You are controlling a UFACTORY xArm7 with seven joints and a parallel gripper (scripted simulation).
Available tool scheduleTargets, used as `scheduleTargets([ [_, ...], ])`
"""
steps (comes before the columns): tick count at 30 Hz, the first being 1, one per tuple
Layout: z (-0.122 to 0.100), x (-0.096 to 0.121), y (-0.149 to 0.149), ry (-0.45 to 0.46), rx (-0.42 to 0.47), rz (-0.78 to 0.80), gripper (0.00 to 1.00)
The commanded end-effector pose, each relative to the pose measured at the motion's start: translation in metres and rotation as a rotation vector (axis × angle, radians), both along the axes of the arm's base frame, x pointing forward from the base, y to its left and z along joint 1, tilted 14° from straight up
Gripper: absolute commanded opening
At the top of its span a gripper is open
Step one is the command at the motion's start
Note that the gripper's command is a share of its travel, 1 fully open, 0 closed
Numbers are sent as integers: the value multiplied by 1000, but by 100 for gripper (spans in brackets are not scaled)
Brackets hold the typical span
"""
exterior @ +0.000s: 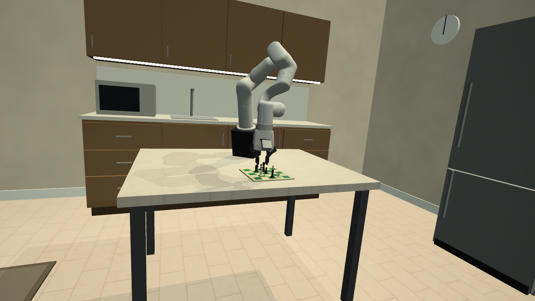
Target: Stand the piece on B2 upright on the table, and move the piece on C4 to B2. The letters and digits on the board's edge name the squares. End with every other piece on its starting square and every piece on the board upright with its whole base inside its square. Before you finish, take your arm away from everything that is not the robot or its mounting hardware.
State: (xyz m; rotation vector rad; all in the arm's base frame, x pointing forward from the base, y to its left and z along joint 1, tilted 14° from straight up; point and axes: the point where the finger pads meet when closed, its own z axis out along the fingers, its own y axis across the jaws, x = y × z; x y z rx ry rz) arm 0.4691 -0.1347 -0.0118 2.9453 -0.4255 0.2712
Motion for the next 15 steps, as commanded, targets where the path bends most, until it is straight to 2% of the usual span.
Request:
scheduleTargets([
  [1,1,1,0,-3,0,0,42],
  [7,-3,2,-1,-3,0,0,42],
  [15,-19,4,-4,-3,0,0,42],
])
